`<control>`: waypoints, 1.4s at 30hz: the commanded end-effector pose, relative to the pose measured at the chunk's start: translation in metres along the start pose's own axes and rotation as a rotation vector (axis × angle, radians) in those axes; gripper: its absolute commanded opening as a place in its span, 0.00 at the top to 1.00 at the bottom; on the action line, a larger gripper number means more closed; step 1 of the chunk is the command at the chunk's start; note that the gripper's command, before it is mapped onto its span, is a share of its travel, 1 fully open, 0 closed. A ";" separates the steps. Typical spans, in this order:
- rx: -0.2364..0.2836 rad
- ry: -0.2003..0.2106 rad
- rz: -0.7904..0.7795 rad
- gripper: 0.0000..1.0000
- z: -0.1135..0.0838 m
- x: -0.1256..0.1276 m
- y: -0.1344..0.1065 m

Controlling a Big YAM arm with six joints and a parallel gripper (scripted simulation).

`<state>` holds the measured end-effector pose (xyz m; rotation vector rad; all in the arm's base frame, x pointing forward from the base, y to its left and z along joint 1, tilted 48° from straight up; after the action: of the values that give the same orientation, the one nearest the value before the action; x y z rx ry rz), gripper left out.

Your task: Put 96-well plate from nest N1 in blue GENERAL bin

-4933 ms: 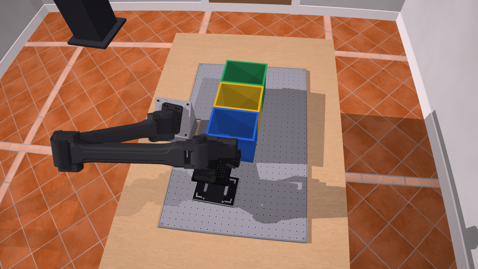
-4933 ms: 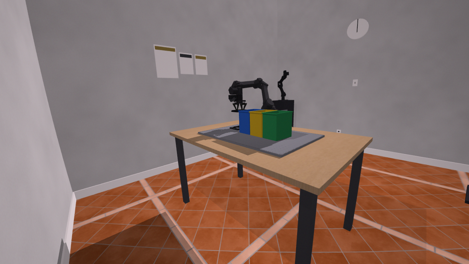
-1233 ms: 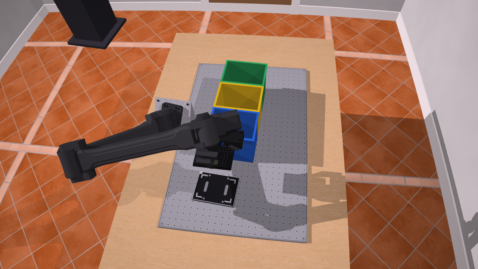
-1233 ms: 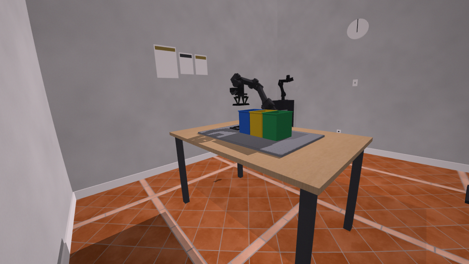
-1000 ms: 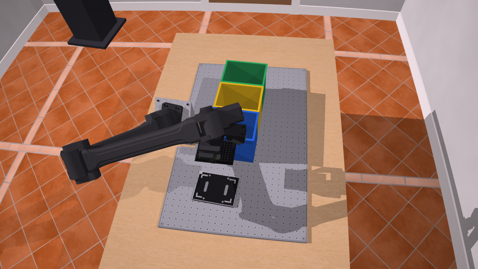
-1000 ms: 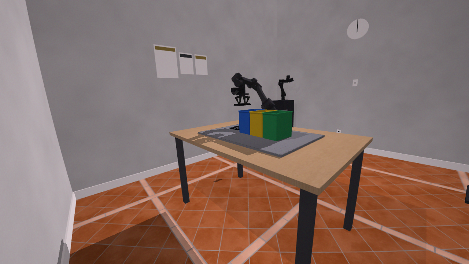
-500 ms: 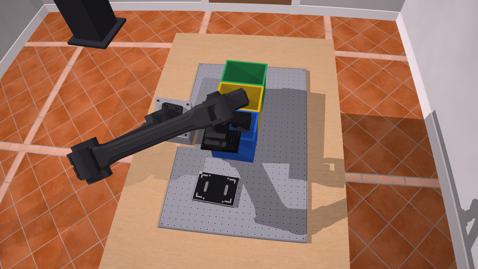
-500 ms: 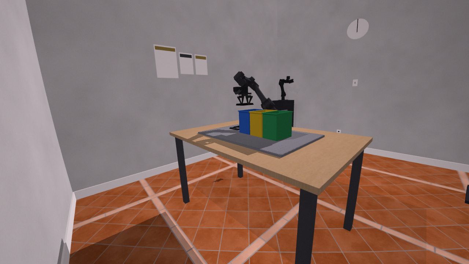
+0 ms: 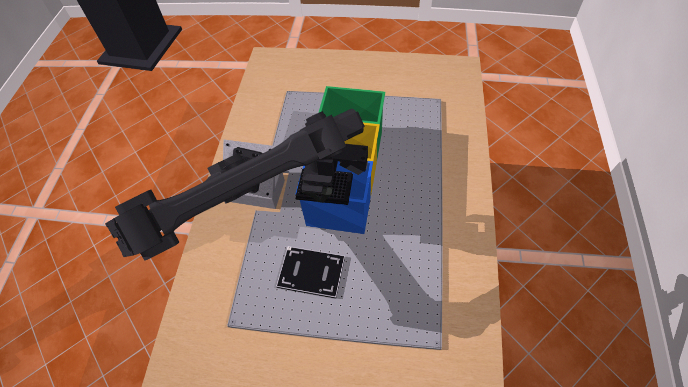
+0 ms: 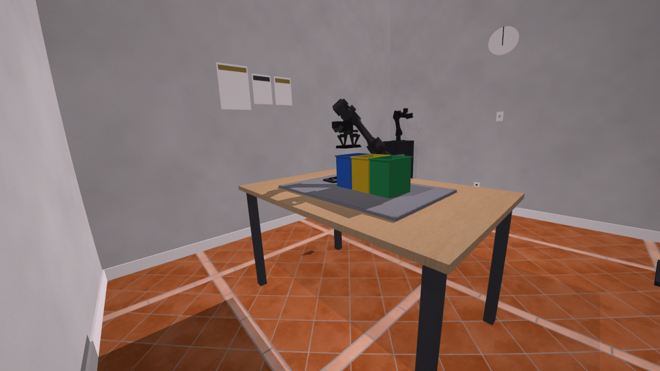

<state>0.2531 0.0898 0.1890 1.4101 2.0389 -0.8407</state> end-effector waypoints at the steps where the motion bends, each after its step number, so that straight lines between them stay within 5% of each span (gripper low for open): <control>1: -0.046 0.017 0.056 1.00 -0.017 0.006 0.020; 18: -0.047 0.021 0.055 1.00 -0.020 0.055 0.042; 42: -0.019 0.009 0.039 1.00 -0.010 0.052 0.035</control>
<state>0.2612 0.1313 0.1457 1.4292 2.0189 -0.8386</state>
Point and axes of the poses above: the point where the finger pads meet when closed, its own z axis out along the fingers, its own x axis across the jaws, y = z × x, the point moved 5 cm from there along -z, back along the fingers, and after that the axes turned 13 degrees about -z, right-handed, at the moved point
